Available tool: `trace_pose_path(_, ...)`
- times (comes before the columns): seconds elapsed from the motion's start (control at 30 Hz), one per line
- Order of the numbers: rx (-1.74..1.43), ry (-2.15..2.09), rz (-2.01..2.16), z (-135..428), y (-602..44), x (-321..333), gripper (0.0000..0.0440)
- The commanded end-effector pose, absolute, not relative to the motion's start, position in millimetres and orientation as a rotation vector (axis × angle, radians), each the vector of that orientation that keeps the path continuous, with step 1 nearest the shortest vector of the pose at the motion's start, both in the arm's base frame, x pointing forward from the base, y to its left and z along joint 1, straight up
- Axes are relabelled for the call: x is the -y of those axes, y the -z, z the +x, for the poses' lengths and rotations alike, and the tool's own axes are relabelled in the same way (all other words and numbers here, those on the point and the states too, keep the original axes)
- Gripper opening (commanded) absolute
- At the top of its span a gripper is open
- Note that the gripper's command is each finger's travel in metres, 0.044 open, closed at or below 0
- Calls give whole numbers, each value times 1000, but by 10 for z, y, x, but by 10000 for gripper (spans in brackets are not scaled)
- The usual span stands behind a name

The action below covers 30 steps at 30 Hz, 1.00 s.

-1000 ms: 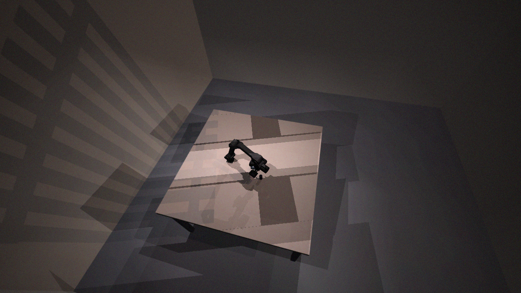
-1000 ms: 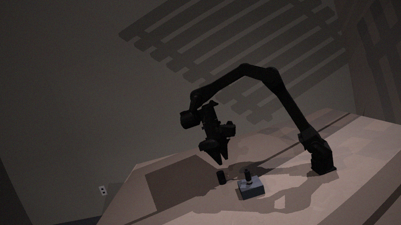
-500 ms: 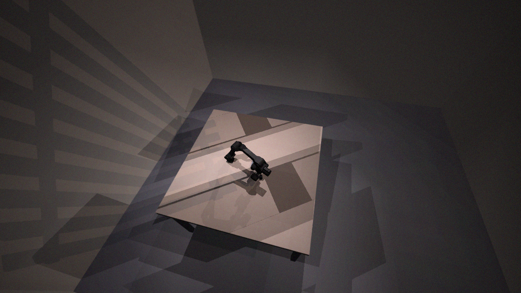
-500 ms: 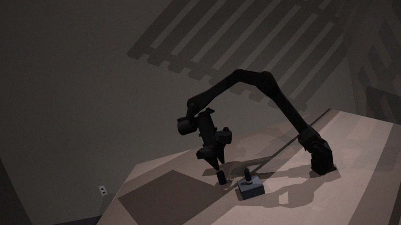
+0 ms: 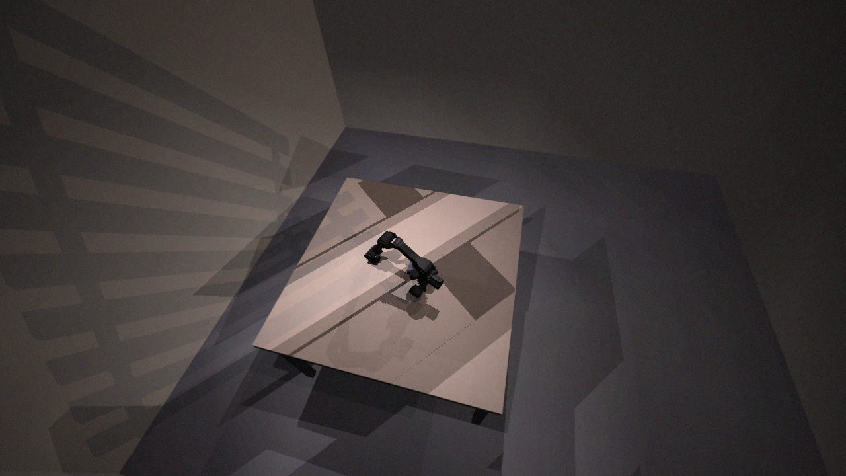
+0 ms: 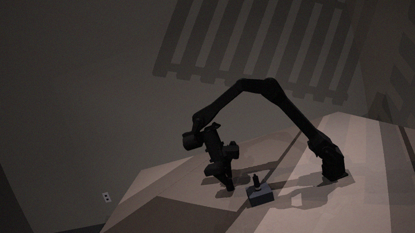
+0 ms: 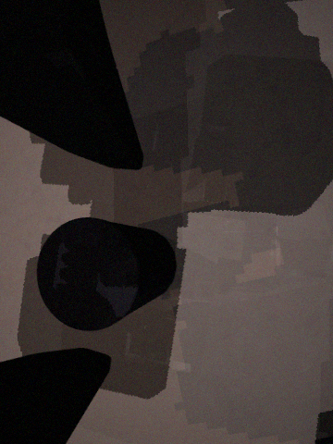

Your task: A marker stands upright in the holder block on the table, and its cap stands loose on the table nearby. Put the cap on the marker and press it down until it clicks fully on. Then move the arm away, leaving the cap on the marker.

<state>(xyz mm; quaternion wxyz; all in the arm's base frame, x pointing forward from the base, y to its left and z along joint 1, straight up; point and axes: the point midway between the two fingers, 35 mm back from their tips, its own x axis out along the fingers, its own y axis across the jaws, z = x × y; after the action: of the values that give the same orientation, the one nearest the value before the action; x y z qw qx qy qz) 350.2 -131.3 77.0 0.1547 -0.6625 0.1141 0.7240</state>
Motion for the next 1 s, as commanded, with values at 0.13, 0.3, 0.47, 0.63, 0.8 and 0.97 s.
trace_pose_path(0.13,-331,-2128,-1883,3477,-568,1294,246)
trace_pose_path(0.3,-345,-2130,-1909,3482,-599,1293,140)
trace_pose_path(0.47,-351,-2118,-1949,3498,-752,1271,54)
trace_pose_path(0.63,-353,-2105,-1998,3526,-958,1227,38)
trace_pose_path(0.8,-332,-2101,-2040,3537,-1170,1122,34)
trace_pose_path(0.97,-283,-2119,-2062,3521,-1334,901,29)
